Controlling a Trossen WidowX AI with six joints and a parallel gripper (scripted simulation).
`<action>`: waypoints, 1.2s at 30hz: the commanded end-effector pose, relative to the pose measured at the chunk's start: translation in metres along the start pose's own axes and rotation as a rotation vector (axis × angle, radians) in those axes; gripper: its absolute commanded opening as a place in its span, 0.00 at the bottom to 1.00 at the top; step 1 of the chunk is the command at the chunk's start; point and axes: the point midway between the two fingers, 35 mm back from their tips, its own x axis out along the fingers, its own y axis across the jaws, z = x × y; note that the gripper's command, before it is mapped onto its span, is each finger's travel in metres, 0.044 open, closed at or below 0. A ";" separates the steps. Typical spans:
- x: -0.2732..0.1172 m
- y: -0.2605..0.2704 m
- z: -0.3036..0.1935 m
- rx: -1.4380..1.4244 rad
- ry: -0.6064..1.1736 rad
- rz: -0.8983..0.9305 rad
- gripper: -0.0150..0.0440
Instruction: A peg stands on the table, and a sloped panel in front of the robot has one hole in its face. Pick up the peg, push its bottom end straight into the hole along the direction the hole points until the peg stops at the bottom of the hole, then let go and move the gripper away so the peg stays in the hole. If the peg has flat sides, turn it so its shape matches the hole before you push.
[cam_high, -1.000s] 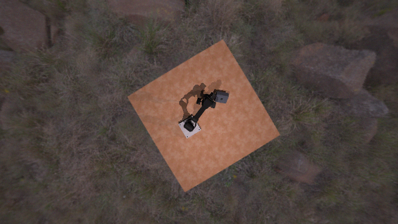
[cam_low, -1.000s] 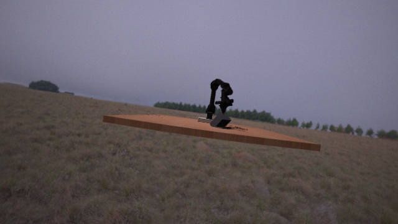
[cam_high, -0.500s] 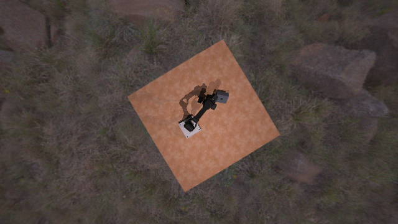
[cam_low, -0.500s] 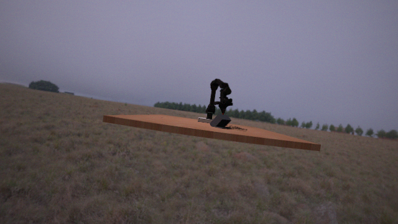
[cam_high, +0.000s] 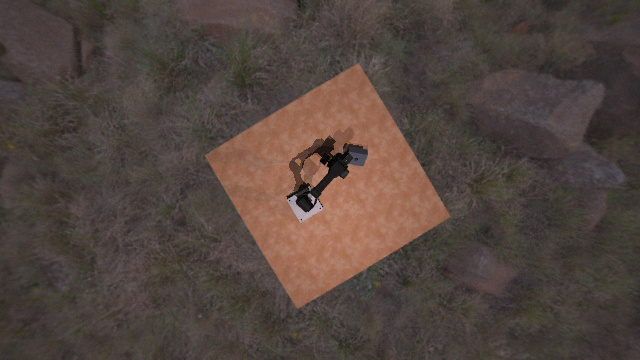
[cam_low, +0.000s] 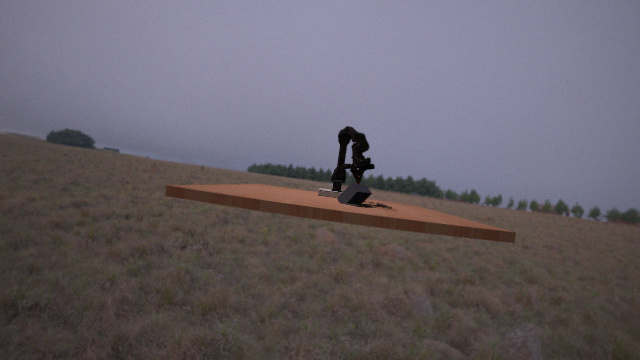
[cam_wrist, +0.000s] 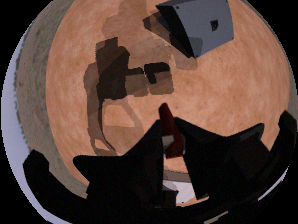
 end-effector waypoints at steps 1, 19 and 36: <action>0.002 -0.002 0.000 0.058 -0.005 0.013 0.25; 0.002 -0.012 0.006 0.285 -0.038 0.061 0.25; 0.002 -0.022 0.011 0.498 -0.064 0.110 0.25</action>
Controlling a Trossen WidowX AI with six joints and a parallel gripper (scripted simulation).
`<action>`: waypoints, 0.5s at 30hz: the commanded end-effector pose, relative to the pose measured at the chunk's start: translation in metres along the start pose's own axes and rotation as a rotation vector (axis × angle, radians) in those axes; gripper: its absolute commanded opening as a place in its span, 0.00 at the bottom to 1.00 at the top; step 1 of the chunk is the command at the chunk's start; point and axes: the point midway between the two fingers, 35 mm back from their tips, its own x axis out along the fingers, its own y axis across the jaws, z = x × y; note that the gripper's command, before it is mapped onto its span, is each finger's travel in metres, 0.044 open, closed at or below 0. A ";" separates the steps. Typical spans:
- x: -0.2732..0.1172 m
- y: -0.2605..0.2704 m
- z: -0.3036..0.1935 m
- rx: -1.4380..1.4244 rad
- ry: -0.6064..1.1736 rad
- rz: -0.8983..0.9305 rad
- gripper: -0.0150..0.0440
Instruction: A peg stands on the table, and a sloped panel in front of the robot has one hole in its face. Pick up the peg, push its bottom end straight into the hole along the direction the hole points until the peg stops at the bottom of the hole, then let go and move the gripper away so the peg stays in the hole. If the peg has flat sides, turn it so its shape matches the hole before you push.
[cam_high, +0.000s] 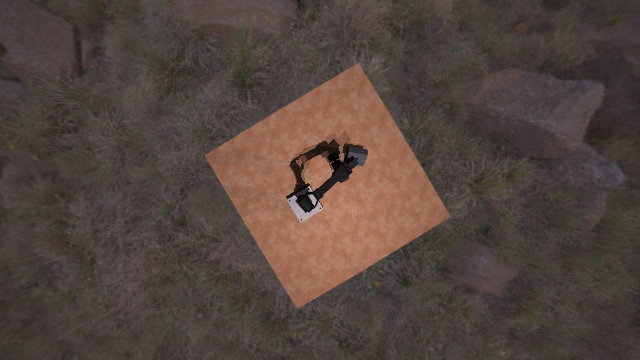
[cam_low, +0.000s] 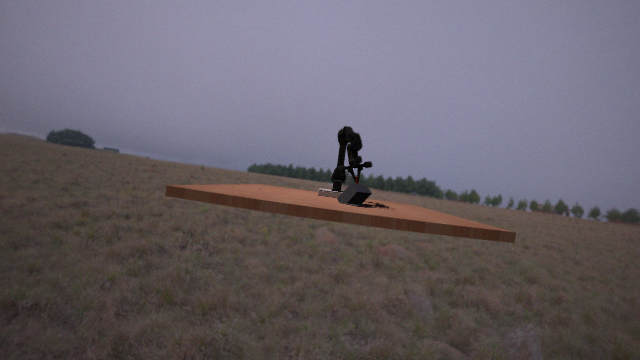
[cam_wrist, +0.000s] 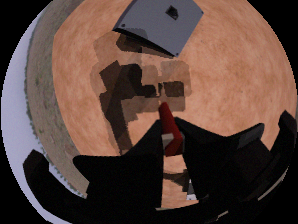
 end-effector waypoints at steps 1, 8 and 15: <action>0.001 -0.002 0.001 0.057 -0.001 0.014 0.25; 0.001 -0.005 0.005 0.144 -0.010 0.035 0.25; 0.000 -0.008 0.009 0.231 -0.017 0.056 0.25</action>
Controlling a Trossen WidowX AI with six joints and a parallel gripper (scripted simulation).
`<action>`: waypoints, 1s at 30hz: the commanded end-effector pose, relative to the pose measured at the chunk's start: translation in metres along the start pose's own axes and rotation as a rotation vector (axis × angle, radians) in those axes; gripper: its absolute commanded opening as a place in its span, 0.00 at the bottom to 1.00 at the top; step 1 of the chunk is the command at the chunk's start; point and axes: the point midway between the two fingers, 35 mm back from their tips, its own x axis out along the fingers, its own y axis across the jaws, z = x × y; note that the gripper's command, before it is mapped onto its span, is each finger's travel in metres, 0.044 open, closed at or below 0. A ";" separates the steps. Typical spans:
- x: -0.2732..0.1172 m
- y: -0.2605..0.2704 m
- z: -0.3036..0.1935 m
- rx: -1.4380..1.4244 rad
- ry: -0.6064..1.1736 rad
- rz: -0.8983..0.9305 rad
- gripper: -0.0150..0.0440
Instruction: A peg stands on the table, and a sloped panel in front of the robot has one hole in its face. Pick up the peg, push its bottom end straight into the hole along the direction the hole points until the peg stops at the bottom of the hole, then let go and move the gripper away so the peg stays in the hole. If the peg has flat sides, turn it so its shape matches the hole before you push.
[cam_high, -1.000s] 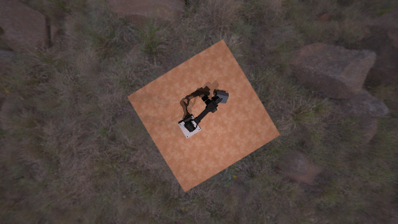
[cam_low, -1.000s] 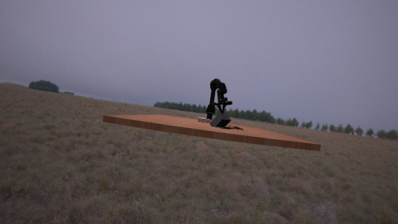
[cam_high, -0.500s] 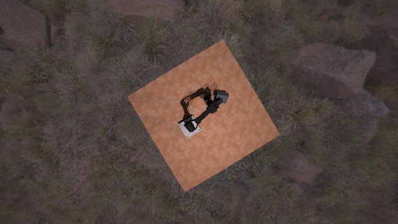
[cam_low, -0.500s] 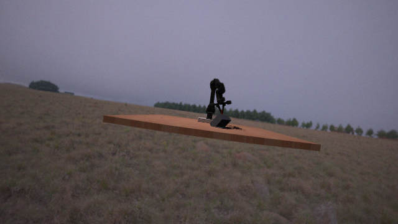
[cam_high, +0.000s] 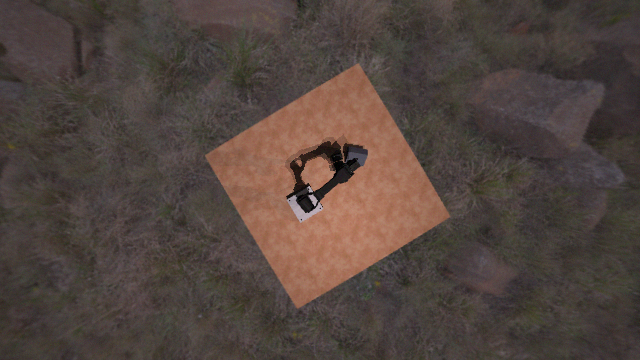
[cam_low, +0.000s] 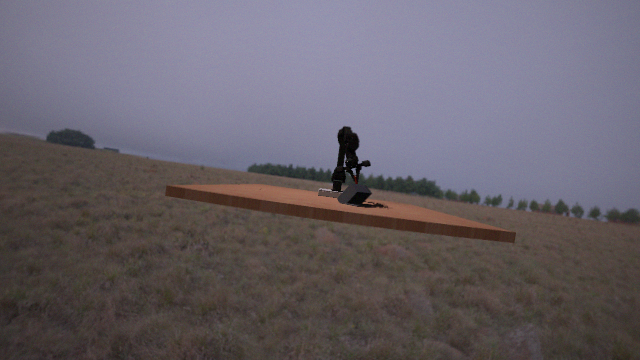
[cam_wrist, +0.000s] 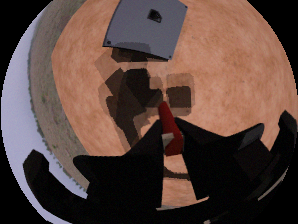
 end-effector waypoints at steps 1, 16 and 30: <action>0.001 -0.002 0.002 0.057 0.000 0.014 0.25; -0.001 -0.007 0.010 0.241 -0.011 0.062 0.25; -0.003 -0.012 0.019 0.412 -0.018 0.108 0.25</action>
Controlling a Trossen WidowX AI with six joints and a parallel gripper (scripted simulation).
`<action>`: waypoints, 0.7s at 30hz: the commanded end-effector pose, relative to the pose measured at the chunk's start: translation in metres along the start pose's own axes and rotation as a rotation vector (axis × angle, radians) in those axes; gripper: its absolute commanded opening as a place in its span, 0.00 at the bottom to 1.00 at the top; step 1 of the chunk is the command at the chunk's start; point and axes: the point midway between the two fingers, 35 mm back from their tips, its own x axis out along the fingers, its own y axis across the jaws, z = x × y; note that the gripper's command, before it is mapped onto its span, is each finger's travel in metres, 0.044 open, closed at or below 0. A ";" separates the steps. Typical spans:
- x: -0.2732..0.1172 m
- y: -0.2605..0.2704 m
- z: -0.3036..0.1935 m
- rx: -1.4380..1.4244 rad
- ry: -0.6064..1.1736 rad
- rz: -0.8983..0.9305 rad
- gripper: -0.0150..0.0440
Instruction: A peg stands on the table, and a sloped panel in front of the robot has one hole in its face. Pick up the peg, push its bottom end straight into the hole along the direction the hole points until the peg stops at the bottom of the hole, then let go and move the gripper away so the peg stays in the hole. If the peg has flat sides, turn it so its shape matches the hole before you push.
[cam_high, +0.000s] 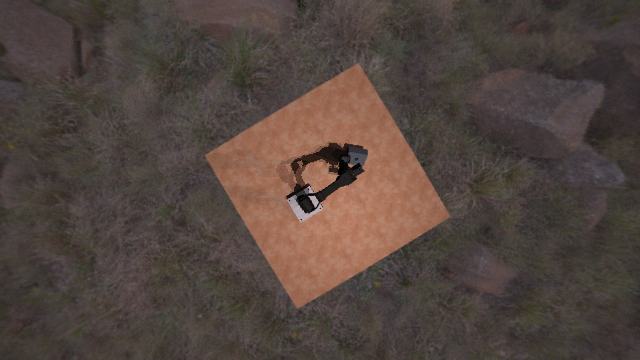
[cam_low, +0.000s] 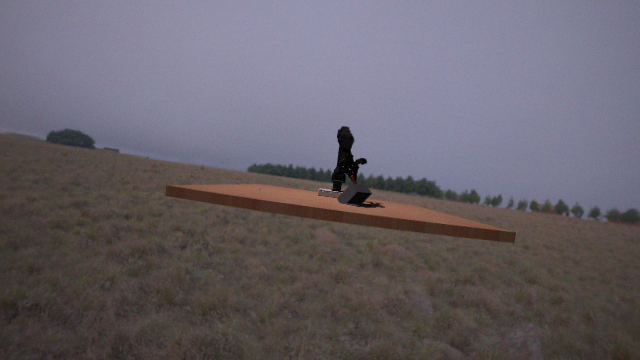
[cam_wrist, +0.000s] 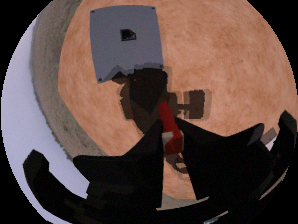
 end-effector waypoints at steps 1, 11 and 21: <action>0.001 -0.001 0.002 0.056 0.003 0.013 0.25; -0.001 -0.003 0.009 0.177 0.003 0.046 0.25; -0.004 -0.005 0.016 0.297 0.004 0.080 0.25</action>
